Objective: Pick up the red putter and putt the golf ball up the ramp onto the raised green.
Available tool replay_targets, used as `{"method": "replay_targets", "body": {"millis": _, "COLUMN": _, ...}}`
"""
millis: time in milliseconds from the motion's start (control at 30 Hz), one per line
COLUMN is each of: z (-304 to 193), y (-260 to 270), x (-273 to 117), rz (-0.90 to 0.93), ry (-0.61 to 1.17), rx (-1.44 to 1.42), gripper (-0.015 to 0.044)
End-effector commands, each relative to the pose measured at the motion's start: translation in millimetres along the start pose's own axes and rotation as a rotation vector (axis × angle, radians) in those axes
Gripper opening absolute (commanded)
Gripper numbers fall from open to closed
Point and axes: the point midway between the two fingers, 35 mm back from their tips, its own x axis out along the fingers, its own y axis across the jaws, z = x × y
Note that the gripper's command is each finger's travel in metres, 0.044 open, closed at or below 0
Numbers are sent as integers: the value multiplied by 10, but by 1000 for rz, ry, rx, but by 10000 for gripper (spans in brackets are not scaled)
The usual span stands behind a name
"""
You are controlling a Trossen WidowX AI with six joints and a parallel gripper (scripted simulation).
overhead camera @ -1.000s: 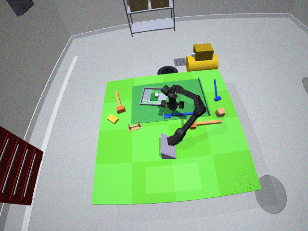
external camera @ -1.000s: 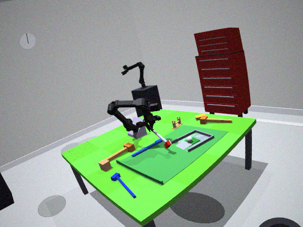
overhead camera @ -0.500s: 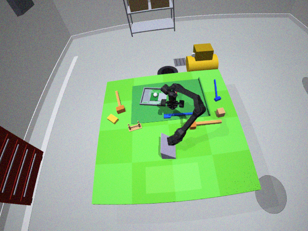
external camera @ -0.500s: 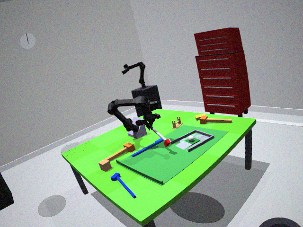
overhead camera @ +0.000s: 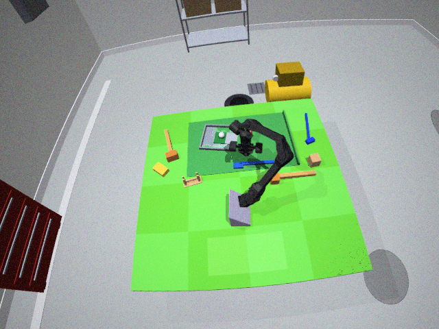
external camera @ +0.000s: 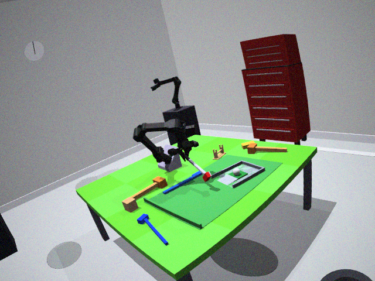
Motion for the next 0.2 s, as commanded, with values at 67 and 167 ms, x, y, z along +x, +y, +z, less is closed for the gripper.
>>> {"method": "replay_targets", "body": {"millis": 67, "z": 1, "y": 13, "x": -11, "rz": 2, "ry": -7, "rx": -4, "gripper": 0}}
{"method": "replay_targets", "body": {"millis": 167, "z": 1, "y": 13, "x": -11, "rz": 2, "ry": -7, "rx": -4, "gripper": 0}}
